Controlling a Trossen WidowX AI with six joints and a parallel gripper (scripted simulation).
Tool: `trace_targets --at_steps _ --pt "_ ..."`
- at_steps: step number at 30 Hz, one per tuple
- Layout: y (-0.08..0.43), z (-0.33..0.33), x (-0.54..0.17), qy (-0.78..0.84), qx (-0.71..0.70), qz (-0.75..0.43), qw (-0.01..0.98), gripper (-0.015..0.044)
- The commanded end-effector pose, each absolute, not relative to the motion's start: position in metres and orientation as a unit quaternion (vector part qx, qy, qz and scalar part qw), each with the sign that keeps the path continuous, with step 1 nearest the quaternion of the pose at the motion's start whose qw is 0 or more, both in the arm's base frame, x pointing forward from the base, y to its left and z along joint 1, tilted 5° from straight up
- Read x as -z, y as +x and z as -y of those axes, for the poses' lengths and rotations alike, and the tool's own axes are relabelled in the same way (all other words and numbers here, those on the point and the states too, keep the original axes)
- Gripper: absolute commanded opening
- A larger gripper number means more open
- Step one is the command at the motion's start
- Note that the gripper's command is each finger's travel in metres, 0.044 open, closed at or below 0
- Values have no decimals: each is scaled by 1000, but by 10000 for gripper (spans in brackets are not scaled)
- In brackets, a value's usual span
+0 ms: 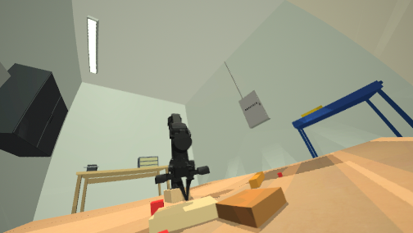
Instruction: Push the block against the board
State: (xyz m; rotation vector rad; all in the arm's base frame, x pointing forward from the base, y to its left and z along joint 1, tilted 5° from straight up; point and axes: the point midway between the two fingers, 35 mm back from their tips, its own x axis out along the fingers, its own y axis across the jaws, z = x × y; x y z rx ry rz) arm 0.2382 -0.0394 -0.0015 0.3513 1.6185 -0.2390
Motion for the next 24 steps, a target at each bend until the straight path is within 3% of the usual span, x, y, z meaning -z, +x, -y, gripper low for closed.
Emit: trace_targets --at_steps 1,7,24 --pt "245 44 -35 154 106 -704 685 0" --pt "247 45 -35 162 114 -703 683 0" --pt "292 95 -39 350 312 -638 611 0"
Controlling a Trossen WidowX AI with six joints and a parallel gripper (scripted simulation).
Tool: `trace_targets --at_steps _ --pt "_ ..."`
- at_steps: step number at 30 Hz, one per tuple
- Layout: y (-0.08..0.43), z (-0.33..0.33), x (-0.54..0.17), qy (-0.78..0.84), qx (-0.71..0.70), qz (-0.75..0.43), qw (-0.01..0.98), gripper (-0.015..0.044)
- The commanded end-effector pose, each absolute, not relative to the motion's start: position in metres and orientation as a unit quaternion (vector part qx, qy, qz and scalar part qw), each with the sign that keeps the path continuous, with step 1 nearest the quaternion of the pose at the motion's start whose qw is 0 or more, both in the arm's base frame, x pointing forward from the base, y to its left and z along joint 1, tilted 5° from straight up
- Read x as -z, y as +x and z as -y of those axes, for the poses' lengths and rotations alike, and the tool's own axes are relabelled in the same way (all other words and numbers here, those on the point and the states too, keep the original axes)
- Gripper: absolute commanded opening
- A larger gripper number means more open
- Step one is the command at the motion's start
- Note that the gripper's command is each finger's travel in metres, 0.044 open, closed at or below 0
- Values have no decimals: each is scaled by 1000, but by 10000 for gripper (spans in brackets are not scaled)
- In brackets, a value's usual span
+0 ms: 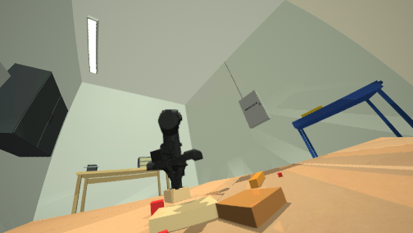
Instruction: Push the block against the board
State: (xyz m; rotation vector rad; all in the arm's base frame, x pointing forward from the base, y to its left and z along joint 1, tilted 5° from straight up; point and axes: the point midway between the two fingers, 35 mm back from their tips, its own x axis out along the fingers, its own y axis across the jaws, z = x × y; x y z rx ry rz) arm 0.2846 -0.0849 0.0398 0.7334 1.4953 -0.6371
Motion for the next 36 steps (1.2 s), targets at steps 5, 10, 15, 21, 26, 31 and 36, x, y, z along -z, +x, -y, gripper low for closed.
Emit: trace_targets --at_steps 5,10,15,21,26,31,36 --pt "302 112 -39 400 366 -609 580 0" --pt "312 129 -38 447 416 -575 544 0" --pt "321 147 -35 491 463 -538 505 0" --pt "329 169 -32 539 515 -488 454 0" --pt "335 187 -28 575 554 -442 407 0" --pt "338 196 -26 592 572 -419 383 0" --pt "338 195 1 592 572 -419 383 0"
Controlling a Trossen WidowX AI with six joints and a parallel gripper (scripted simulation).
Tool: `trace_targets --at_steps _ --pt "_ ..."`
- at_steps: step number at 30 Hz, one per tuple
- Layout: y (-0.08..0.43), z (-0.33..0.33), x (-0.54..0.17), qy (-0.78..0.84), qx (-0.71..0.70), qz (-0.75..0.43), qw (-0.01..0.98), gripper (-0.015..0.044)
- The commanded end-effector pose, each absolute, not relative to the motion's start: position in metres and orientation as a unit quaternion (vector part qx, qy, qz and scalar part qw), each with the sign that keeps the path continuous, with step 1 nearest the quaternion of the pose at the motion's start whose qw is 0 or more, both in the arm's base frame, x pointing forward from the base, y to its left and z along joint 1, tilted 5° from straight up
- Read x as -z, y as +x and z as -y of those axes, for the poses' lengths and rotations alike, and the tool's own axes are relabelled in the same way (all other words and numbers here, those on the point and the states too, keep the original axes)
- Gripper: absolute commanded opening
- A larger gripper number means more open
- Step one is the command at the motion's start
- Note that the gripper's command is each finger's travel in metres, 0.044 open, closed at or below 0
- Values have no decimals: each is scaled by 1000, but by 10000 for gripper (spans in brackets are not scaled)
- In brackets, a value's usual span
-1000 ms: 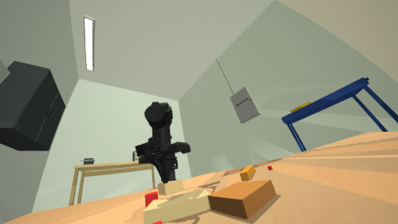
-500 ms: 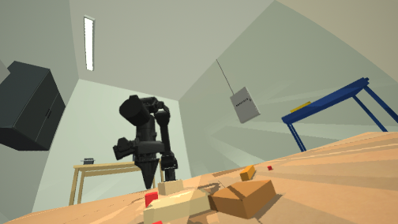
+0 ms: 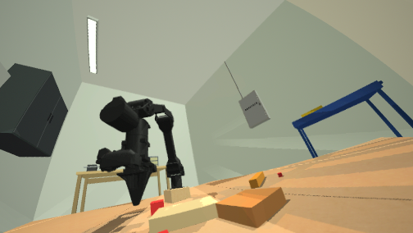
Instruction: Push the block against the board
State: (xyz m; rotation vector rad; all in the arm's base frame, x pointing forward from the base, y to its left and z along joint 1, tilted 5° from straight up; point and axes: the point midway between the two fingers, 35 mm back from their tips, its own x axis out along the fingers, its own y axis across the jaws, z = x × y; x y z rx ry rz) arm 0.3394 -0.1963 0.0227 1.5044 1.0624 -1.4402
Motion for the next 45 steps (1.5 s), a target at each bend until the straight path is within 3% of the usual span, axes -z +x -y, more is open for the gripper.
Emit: trace_targets --at_steps 1,45 --pt "338 194 17 592 572 -419 383 0" --pt "354 155 26 593 571 -420 383 0"
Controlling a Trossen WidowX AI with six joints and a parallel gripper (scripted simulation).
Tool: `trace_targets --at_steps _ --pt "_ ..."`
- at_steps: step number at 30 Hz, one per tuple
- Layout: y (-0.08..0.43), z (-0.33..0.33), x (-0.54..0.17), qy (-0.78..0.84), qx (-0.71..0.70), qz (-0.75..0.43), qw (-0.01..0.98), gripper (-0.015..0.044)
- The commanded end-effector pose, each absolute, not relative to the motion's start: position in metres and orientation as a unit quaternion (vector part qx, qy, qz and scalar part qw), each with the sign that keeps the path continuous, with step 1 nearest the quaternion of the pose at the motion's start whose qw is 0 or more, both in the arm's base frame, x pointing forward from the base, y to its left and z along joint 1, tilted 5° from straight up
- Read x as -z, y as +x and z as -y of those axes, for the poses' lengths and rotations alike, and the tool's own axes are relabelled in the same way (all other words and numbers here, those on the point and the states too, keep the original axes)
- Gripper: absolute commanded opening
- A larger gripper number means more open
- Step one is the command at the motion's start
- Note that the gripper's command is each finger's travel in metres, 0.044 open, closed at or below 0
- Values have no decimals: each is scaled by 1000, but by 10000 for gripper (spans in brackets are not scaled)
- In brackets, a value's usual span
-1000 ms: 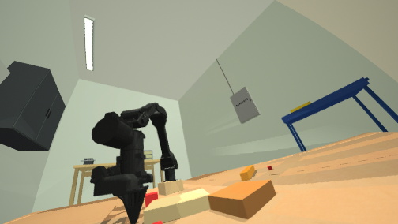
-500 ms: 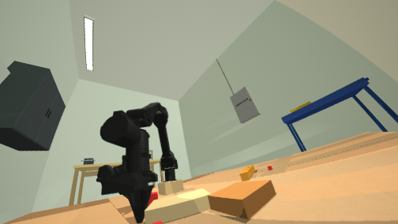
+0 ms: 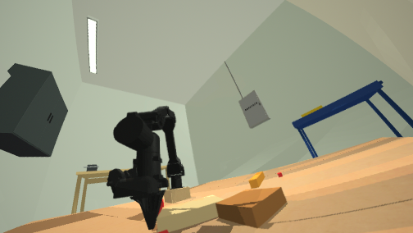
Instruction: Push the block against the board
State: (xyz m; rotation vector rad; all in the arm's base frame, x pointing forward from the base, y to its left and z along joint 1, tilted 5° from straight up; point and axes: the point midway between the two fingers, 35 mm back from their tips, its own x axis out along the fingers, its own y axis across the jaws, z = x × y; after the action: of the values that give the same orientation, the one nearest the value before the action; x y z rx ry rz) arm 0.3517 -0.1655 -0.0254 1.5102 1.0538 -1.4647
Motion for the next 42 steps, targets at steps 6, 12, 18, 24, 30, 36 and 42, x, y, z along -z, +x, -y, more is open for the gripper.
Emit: trace_targets --at_steps 6,12,18,24,30,36,42 --pt "357 149 26 593 571 -420 383 0" --pt "359 142 26 593 571 -420 382 0" --pt "362 136 25 593 570 -420 382 0" --pt "364 129 25 594 570 -420 382 0" --pt "367 123 24 594 570 -420 382 0" --pt "369 116 24 594 570 -420 382 0" --pt "371 110 24 594 570 -420 382 0"
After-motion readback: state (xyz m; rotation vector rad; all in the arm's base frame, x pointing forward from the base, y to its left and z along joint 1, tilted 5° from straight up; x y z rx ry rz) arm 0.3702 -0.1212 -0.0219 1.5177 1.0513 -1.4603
